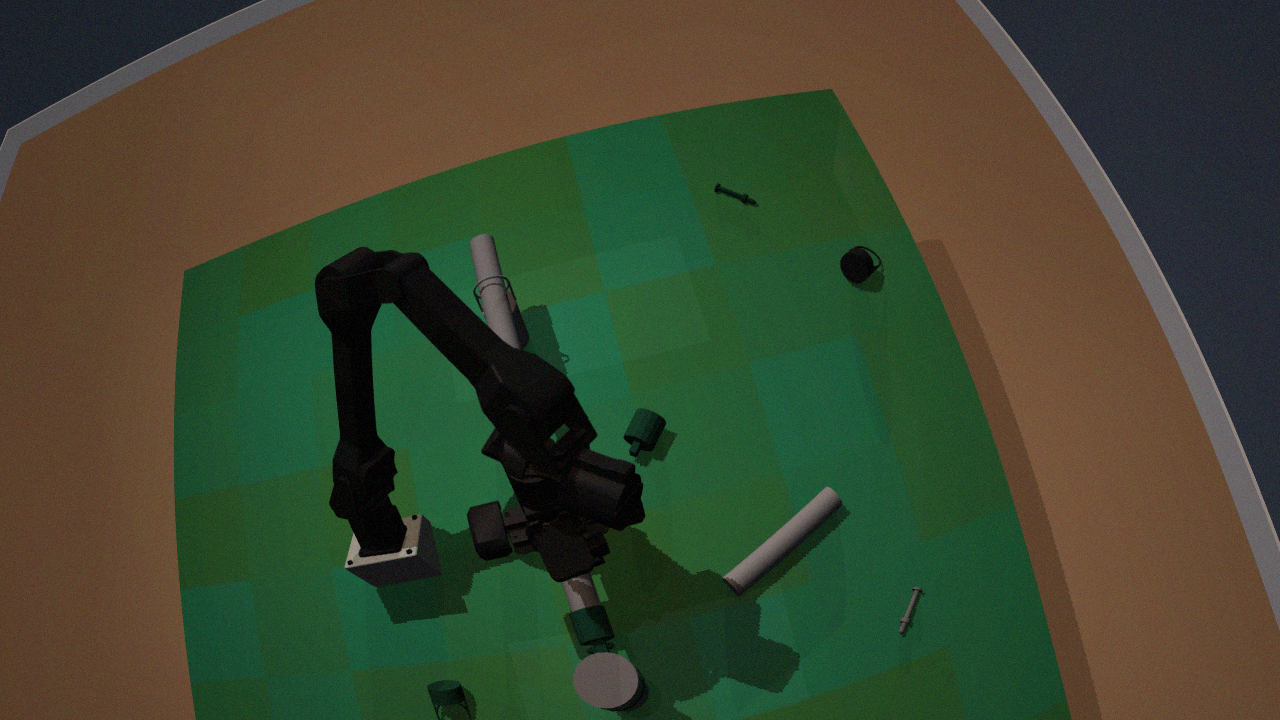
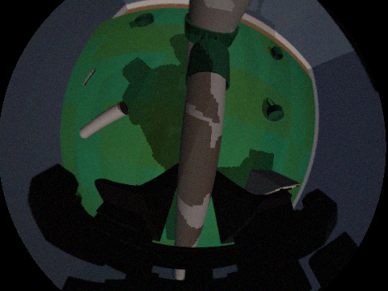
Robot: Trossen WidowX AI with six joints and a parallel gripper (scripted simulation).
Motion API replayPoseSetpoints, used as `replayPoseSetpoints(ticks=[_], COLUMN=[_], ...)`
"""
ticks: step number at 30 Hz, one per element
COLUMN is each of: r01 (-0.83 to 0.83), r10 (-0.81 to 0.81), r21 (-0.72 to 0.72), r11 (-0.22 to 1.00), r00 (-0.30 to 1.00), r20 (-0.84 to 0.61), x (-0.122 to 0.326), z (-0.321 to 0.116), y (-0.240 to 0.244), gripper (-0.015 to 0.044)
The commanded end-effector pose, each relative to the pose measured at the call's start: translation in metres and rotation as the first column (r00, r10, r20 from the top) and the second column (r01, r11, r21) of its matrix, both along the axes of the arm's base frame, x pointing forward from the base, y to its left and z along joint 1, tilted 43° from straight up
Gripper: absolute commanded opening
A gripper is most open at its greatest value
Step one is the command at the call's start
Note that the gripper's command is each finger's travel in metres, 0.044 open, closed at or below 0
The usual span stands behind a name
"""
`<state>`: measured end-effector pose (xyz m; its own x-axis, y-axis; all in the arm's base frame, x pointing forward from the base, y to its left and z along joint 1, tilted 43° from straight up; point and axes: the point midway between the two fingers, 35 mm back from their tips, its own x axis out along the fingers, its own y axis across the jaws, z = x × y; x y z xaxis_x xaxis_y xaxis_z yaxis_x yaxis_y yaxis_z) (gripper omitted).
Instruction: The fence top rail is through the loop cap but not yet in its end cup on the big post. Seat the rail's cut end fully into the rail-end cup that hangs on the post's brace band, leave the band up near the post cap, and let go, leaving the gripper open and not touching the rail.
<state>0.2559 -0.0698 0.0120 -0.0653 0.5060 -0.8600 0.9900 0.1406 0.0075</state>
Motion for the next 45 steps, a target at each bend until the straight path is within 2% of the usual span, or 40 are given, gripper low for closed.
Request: replayPoseSetpoints(ticks=[1,11,18,22,27,33,45], r01=[0.001,0.001,0.0,0.0,-0.001,-0.001,-0.001], r10=[-0.001,-0.001,0.0,0.0,0.001,0.001,0.001], r21=[0.0,0.0,0.0,0.001,-0.001,0.0,0.0], r11=[1.0,1.0,1.0,1.0,1.0,1.0,1.0], r00=[1.0,1.0,1.0,1.0,1.0,1.0,1.0], r20=[0.0,0.0,-0.002,-0.003,0.001,-0.001,-0.001], x=[0.0,0.0,-0.001,-0.003,-0.002,-0.004,-0.004], z=[0.0,0.001,0.033,0.055,0.057,0.092,0.094], y=[0.0,0.0,0.001,0.002,-0.001,-0.02,-0.021], gripper=[0.0,0.0263,0.044,0.044,0.044,0.044,0.044])
